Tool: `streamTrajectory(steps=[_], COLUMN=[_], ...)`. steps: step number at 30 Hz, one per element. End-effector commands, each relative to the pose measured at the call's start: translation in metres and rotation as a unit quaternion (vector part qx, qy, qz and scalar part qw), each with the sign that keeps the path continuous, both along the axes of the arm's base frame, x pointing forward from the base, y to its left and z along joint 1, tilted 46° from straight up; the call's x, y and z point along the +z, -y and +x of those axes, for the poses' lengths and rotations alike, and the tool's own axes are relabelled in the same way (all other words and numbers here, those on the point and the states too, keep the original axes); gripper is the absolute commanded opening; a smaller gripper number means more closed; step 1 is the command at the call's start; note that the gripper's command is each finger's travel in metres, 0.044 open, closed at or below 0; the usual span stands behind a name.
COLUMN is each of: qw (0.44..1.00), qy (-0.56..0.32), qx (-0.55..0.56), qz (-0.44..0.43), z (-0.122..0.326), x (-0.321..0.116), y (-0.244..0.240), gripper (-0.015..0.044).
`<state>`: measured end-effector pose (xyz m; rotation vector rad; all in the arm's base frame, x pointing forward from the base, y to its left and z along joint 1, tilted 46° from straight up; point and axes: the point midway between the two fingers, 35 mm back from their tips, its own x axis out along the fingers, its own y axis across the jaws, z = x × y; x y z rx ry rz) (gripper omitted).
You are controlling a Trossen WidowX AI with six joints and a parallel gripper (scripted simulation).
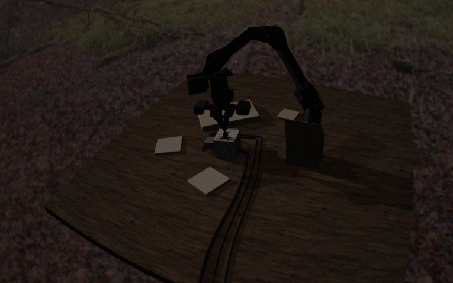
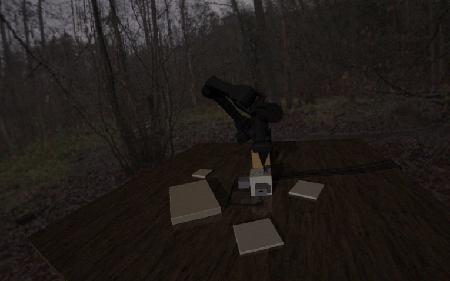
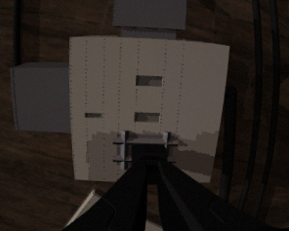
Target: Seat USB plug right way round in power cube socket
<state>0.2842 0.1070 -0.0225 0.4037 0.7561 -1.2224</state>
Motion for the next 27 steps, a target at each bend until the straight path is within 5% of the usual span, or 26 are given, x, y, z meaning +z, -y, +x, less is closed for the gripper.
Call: streamTrajectory(steps=[1,27], qw=[1.000,1.000], qy=[0.000,0.000], qx=[0.000,0.000], qz=[0.000,0.000], z=[0.000,-0.003], x=[0.002,0.014], y=[-0.002,-0.014], gripper=[0.0000,0.0000])
